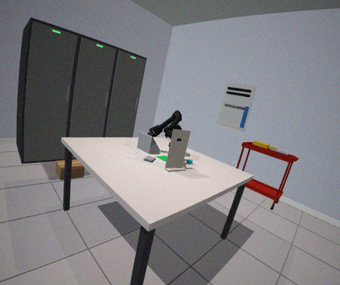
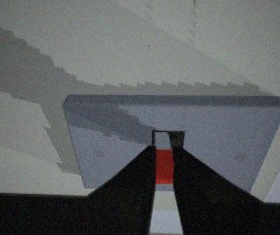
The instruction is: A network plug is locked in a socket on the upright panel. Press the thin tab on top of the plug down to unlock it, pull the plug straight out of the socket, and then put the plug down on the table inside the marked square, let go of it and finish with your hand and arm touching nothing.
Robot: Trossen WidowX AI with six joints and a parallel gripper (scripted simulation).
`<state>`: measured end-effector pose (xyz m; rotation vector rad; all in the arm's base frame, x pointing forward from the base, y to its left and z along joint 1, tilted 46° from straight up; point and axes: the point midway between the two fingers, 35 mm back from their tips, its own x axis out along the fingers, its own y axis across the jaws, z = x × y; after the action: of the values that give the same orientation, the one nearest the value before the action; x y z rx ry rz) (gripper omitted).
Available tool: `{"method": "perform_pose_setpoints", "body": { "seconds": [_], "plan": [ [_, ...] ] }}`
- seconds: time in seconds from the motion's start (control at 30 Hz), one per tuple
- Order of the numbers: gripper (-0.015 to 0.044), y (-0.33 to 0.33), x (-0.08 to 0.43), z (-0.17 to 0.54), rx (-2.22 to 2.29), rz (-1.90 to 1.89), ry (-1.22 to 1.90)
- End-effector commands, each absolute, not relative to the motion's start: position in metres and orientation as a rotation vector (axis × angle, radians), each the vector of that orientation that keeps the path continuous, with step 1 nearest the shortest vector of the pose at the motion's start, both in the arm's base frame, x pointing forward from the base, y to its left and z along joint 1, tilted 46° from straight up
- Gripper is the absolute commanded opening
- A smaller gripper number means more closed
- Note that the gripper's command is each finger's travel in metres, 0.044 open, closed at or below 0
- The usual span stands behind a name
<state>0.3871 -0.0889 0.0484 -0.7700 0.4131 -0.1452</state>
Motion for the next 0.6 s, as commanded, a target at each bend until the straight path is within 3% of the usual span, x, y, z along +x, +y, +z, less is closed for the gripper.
{"method": "perform_pose_setpoints", "body": {
  "seconds": [0.0, 0.57],
  "plan": [
    [0.0000, -0.0886, 0.3834, 0.0486, -0.767, -0.146, 0.414],
    [0.0000, -0.0874, 0.3736, 0.0499, -0.767, -0.146, 0.415]
  ]
}}
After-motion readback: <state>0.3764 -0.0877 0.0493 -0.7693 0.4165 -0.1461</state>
